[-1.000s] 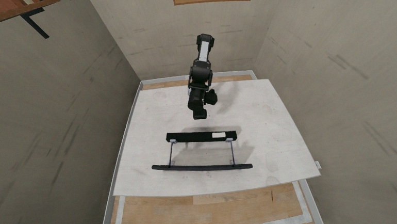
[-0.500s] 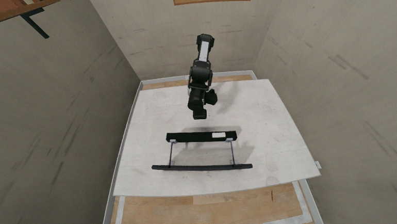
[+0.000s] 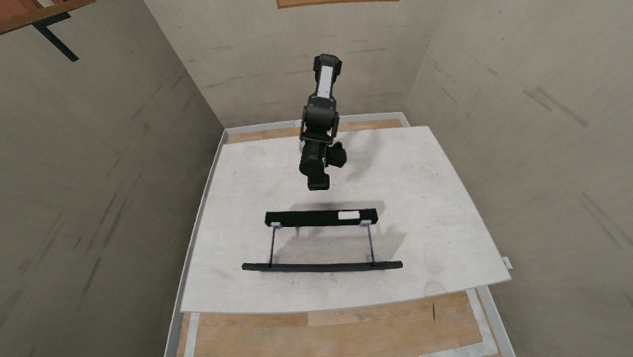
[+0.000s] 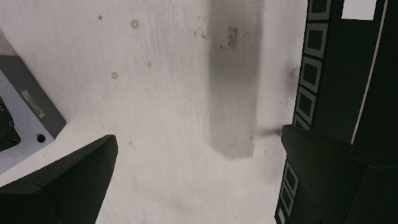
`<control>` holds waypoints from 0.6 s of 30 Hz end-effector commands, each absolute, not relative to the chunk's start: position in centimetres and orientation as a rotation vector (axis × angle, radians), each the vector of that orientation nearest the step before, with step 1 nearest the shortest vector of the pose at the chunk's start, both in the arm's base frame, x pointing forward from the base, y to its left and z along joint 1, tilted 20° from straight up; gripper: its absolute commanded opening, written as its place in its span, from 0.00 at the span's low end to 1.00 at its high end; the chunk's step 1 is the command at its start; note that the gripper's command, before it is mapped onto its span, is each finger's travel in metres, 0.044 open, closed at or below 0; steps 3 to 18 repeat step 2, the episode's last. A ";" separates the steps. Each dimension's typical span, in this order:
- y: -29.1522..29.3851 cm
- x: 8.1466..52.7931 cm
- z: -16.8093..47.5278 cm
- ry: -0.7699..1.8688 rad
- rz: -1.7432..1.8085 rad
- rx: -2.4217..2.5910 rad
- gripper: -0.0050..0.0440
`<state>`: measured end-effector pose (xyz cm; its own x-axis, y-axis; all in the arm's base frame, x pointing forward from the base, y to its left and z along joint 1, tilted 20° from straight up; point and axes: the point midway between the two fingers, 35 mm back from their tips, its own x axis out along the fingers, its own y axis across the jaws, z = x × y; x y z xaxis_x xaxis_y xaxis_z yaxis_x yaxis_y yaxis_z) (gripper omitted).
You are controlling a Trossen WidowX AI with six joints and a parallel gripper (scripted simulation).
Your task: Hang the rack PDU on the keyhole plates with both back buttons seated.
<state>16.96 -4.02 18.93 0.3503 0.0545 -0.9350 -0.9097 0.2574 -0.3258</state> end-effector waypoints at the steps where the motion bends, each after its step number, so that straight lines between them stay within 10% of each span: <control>1: -4.1 17.1 19.3 0.983 0.817 -1.111 1.00; 18: -4.1 17.1 19.3 0.983 0.817 -1.111 1.00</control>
